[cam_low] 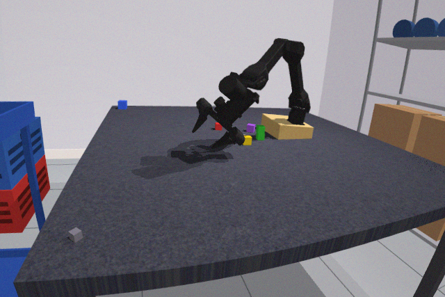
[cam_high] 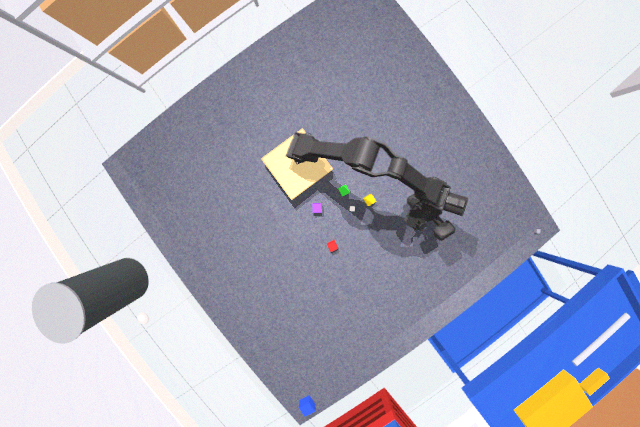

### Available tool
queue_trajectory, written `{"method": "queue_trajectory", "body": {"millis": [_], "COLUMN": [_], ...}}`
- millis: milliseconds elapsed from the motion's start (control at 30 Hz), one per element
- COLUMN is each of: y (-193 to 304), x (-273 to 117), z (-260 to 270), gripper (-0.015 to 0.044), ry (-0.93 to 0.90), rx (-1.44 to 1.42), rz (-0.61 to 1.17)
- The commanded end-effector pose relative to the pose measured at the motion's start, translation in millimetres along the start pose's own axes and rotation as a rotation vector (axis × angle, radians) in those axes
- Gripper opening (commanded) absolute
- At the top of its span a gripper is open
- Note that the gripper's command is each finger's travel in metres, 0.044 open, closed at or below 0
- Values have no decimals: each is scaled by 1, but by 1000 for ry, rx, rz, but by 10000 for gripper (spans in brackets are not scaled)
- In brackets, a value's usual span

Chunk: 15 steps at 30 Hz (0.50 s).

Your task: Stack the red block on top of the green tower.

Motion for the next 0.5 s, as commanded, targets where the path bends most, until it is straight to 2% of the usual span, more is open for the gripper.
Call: {"method": "queue_trajectory", "body": {"millis": [0, 33, 300, 467], "y": [-1, -5, -70, -109], "x": [0, 1, 13, 15], "z": [0, 2, 18, 20], "gripper": [426, 440, 440, 440], "ry": [3, 10, 145, 221], "rx": [-6, -26, -320, -482], "rz": [-1, -5, -34, 7]}}
Point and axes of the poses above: the point midway between the two fingers, 35 mm back from their tips, its own x axis out along the fingers, its own z axis across the jaws, y = z × x, the point moved 10 cm from there along -x, back along the fingers, and after that the axes turned 3 degrees about -x, right-handed, at the moved point
